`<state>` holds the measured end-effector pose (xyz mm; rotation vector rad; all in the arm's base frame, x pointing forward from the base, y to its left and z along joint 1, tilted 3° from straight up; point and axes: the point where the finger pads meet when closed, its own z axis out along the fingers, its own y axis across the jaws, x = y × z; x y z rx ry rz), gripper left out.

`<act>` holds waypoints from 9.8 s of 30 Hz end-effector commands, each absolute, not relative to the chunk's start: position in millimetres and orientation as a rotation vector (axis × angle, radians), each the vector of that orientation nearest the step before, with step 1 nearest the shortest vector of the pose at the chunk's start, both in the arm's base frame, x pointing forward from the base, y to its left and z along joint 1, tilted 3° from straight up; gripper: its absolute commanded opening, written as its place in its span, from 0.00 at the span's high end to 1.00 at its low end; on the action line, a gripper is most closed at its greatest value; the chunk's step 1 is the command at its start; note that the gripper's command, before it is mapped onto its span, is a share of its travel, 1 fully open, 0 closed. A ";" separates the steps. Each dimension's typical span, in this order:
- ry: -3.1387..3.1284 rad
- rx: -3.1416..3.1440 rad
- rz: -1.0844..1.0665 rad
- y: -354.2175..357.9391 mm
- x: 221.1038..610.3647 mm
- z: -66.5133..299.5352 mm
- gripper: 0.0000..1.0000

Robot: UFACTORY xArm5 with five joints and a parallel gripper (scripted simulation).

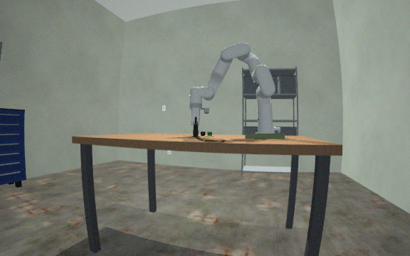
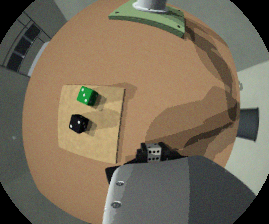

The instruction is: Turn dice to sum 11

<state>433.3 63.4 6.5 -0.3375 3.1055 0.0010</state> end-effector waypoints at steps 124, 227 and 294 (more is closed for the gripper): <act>3.098 0.262 -0.004 -78.8 459.4 22.2 0.79; 3.098 0.261 -0.004 -78.4 459.7 17.9 0.79; 3.098 0.261 -0.004 -76.0 458.0 80.0 0.58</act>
